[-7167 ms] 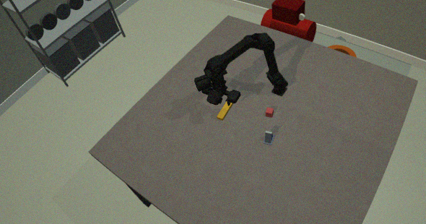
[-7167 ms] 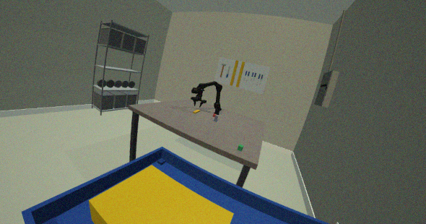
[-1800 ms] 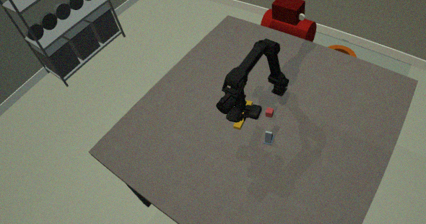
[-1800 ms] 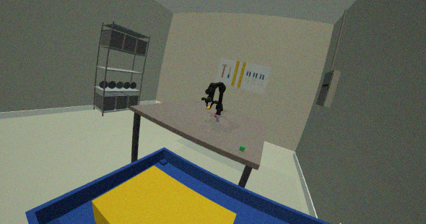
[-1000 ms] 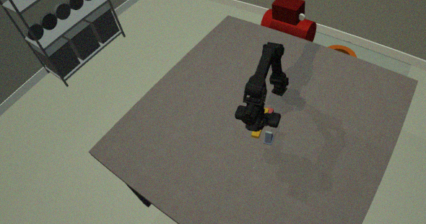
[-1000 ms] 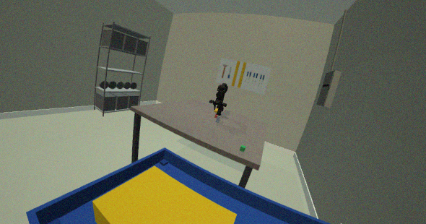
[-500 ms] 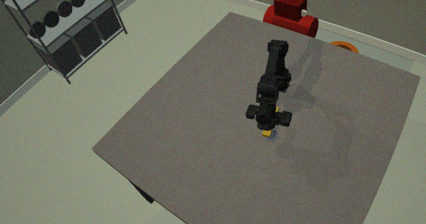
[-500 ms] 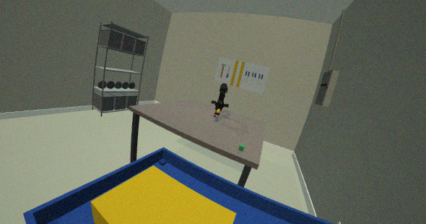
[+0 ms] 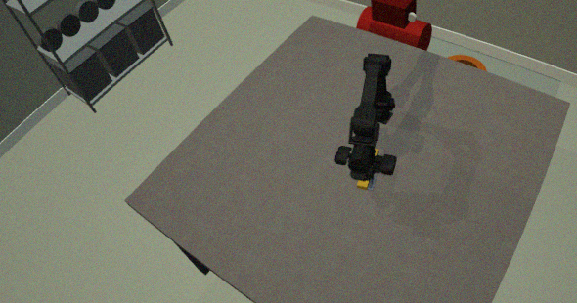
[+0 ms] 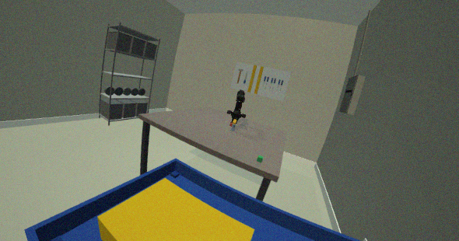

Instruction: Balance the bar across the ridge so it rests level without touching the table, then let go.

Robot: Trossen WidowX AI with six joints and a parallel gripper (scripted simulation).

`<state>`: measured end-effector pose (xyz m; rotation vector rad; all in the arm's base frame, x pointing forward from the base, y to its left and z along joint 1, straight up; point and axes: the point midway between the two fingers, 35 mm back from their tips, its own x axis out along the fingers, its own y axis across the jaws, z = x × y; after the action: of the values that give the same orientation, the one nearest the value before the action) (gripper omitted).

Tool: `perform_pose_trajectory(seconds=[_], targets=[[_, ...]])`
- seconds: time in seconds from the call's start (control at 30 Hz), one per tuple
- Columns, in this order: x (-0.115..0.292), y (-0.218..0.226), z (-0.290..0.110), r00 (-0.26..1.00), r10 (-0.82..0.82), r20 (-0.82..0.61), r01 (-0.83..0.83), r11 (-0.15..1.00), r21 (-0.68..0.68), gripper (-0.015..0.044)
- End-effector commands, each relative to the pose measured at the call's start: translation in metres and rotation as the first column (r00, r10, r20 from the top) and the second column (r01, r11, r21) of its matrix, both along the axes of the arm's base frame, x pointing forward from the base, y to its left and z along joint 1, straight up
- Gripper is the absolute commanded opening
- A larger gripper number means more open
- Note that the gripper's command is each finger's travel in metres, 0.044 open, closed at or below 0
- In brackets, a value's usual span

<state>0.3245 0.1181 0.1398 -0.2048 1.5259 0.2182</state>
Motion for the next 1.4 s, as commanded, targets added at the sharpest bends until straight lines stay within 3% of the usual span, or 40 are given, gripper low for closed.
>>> perform_pose_trajectory(seconds=[0.0, 1.37], targets=[[0.0, 0.0, -0.008, 1.0, -0.005, -0.002, 0.005, 1.0, -0.002, 0.0], [-0.001, -0.001, -0.019, 1.0, -0.005, -0.003, 0.005, 1.0, -0.002, 0.0]])
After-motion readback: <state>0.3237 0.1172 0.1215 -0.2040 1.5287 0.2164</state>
